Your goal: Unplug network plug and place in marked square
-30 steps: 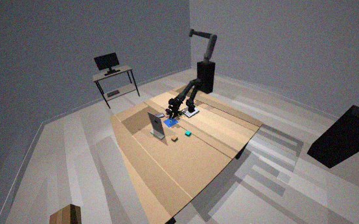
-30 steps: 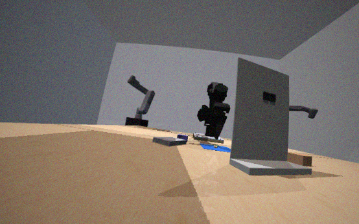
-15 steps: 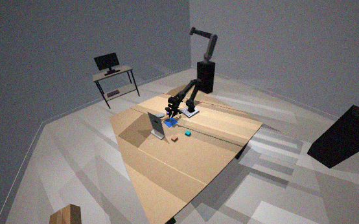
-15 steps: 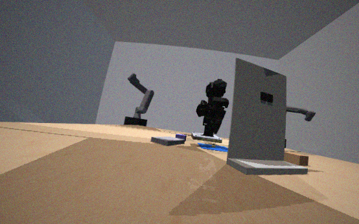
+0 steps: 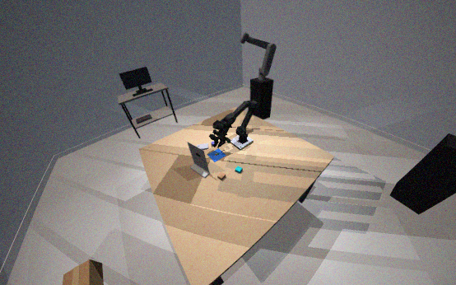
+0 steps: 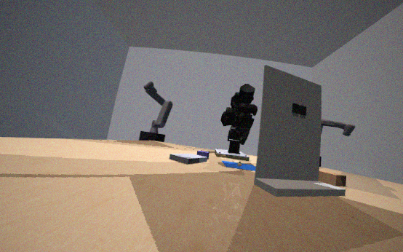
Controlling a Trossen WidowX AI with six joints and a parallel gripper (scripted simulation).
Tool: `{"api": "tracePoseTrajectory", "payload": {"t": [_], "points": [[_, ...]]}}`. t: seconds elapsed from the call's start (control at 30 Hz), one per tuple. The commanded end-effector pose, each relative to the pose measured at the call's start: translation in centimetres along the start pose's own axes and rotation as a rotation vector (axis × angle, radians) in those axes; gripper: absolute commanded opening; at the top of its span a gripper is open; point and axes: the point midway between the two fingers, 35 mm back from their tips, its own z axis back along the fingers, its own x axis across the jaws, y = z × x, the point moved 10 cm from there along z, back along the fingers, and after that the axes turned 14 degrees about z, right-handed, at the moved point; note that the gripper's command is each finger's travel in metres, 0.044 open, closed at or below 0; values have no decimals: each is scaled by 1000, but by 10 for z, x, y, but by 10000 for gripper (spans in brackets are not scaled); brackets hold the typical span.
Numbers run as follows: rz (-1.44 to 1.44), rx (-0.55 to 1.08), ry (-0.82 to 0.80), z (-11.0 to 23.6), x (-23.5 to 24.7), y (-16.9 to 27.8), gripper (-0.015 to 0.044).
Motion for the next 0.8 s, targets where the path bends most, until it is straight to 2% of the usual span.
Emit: {"api": "tracePoseTrajectory", "payload": {"t": [0.0,0.73,0.77], "points": [[-3,-4,-4,7,5,-1,156],[-2,-3,-3,38,17,-4,156],[2,0,1,32,14,-4,156]]}}
